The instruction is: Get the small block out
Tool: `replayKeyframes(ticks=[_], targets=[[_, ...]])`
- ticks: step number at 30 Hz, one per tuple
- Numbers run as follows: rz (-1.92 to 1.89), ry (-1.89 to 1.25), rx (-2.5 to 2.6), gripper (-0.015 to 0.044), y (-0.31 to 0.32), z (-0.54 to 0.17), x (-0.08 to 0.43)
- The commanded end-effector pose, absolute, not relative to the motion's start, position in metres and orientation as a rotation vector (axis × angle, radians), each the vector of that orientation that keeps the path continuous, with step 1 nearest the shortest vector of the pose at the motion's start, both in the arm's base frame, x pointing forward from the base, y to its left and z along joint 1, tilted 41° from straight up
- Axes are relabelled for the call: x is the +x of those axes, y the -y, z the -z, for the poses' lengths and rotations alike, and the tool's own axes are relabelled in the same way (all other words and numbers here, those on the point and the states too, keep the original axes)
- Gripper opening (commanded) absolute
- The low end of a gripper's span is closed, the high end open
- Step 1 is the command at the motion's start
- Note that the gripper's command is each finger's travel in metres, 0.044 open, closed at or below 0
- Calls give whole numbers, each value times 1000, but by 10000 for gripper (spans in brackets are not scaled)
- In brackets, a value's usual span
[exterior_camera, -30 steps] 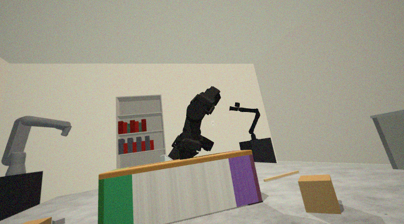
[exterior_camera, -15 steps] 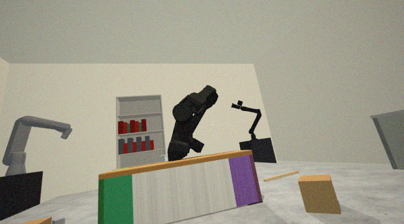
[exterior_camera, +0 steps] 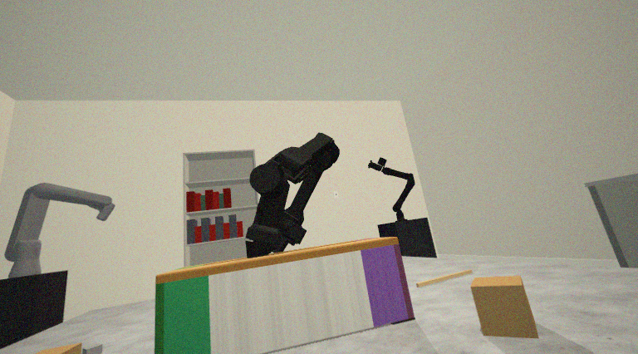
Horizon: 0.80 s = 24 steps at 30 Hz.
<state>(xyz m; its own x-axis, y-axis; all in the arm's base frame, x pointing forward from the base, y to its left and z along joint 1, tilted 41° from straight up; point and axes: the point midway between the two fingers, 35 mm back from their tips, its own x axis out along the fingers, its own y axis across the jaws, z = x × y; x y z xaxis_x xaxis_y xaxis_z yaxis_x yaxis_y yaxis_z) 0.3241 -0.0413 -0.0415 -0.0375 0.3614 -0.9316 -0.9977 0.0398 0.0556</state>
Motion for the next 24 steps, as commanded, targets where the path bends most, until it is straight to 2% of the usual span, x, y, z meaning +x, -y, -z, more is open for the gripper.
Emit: replayKeyframes(ticks=[1, 24], targets=[[-1363, -991, -883, 400, 51, 50, 323], [-1361, -993, -886, 400, 90, 83, 320]])
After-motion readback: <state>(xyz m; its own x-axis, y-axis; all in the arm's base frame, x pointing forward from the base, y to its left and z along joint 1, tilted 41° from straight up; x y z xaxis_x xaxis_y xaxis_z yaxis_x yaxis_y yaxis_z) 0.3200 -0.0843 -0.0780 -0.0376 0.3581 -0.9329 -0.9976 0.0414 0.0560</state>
